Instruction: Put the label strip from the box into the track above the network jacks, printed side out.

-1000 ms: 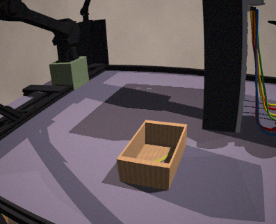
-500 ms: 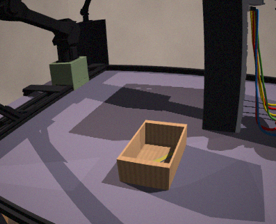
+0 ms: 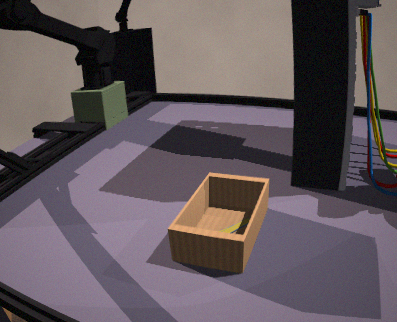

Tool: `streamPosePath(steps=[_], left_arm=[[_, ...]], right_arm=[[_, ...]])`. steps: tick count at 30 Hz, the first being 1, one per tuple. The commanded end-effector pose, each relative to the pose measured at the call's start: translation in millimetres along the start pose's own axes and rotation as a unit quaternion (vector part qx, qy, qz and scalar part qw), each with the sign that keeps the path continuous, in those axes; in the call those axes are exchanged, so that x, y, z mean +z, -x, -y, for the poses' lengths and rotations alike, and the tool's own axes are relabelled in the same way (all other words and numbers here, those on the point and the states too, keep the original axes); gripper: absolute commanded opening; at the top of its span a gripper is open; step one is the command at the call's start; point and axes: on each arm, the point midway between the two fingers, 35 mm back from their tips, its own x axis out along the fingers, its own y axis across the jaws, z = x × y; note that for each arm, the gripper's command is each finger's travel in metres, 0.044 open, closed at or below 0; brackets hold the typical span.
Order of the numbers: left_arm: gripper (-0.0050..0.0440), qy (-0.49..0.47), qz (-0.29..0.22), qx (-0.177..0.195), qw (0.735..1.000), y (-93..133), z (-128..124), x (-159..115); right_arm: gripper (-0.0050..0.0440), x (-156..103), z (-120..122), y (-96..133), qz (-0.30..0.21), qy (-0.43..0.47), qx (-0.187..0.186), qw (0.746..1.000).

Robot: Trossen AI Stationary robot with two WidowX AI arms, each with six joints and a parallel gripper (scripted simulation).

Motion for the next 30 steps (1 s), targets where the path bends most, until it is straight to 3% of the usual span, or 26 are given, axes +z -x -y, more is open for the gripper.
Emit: streamPosePath(steps=[1, 13, 23, 30], left_arm=[[0.044, -0.003, 0.0, 0.0, 1.0, 0.1, 0.5, 2.4], [0.044, -0.003, 0.0, 0.0, 1.0, 0.1, 0.5, 2.4], [0.044, -0.003, 0.0, 0.0, 1.0, 0.1, 0.5, 2.4], [0.044, -0.003, 0.0, 0.0, 1.0, 0.1, 0.5, 2.4]], right_arm=[[0.0, 1.3, -2.1, 6.9, 0.0, -0.007, 0.002, 1.0], [-0.0005, 5.2, 0.5, 25.7, 0.0, -0.007, 0.003, 1.0], [-0.005, 8.1, 2.0, 35.4, 0.0, -0.007, 0.005, 1.0], [-0.005, 6.2, -17.0, 35.3, -0.001, -0.018, 0.01, 1.0]])
